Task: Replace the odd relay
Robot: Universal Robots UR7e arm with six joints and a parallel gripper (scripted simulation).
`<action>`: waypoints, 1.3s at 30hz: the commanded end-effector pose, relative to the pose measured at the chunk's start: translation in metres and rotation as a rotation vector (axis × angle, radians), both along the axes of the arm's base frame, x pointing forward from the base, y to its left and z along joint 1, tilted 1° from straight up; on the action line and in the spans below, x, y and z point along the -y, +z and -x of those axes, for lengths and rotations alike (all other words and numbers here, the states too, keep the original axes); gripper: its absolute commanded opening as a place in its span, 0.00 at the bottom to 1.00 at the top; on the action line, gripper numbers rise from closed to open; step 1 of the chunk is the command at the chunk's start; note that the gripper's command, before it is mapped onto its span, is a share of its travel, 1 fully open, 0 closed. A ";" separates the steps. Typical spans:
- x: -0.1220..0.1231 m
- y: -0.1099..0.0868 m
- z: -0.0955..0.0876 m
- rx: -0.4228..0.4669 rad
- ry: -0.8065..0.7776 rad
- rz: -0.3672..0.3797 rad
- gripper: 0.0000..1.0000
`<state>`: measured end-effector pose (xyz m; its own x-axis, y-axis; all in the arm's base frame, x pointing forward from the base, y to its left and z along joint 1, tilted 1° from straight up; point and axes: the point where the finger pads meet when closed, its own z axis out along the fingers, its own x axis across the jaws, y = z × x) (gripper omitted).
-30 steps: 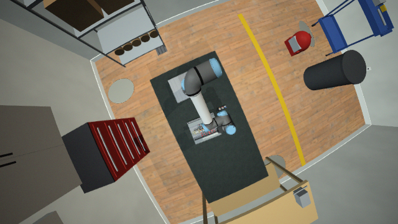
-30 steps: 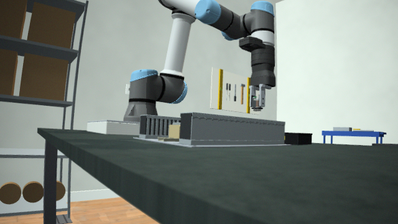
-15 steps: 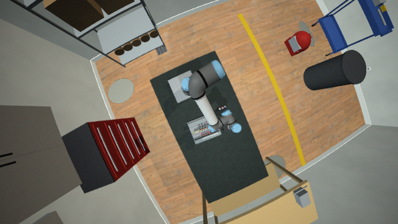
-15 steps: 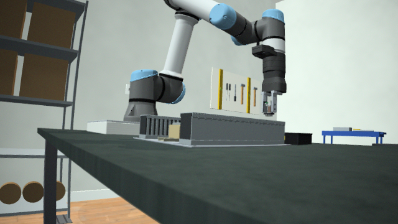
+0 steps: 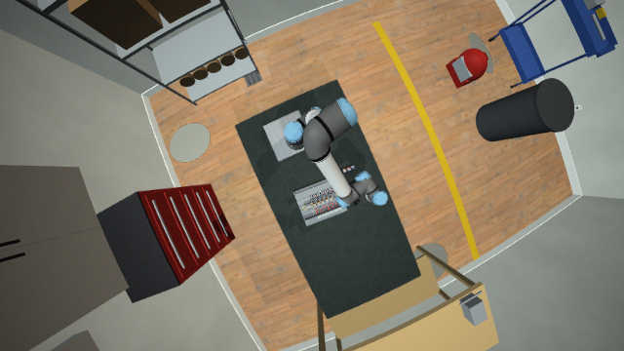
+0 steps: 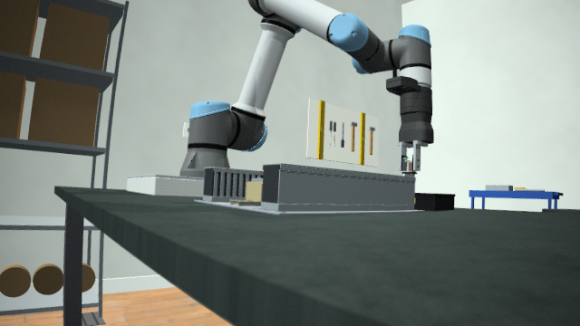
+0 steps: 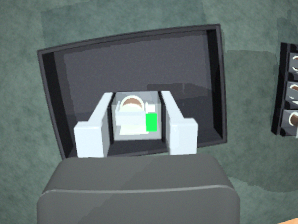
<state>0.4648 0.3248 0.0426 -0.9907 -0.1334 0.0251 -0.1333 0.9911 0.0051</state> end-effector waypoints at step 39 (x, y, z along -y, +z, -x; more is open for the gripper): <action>-0.010 0.000 -0.002 0.003 -0.002 0.000 0.00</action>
